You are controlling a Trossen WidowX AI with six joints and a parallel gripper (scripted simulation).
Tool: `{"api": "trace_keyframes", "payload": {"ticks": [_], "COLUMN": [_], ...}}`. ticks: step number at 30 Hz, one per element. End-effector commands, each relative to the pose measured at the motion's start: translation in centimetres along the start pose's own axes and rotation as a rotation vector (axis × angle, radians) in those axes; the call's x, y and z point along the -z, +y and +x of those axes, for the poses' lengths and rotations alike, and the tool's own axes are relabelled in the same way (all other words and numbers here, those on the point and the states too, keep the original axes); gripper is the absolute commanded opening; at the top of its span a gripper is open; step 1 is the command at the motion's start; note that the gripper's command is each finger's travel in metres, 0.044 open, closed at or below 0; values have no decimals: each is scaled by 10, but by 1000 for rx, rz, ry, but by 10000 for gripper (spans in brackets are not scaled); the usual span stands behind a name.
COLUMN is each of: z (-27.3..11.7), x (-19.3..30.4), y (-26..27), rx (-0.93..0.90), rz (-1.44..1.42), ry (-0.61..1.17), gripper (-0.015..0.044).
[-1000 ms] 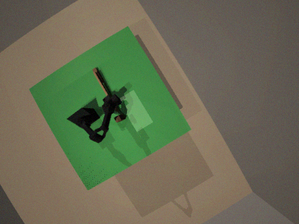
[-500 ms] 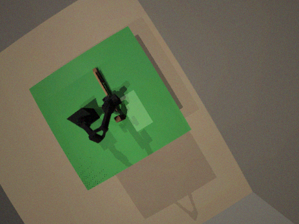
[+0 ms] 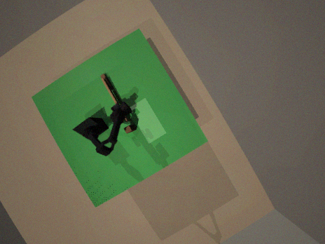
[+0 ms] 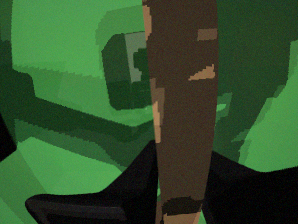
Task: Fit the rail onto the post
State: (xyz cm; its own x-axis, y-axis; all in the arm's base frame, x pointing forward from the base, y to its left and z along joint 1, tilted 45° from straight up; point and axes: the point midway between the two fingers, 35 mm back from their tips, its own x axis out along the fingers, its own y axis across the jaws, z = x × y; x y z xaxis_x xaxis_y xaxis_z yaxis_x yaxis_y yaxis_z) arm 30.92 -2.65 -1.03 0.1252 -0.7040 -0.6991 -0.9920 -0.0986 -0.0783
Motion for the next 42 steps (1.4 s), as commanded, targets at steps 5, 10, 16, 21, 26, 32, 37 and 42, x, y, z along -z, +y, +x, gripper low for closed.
{"api": "trace_keyframes", "payload": {"ticks": [5,10,16,21,26,32,37,42], "z": [-8,-10,-13,-16,-18,-18,-16,-13], "x": [-2,-2,-2,-2,-2,-2,-2,-2], "y": [-3,-3,-3,-3,-3,-3,-3,-2], "rx": [11,11,11,11,11,11,11,11], "rz": [1,1,1,1,1,1,1,1], "ry": [-7,-7,-7,-7,-7,-7,-7,-7], "gripper": [0,0,0,0,0,0,0,0]}}
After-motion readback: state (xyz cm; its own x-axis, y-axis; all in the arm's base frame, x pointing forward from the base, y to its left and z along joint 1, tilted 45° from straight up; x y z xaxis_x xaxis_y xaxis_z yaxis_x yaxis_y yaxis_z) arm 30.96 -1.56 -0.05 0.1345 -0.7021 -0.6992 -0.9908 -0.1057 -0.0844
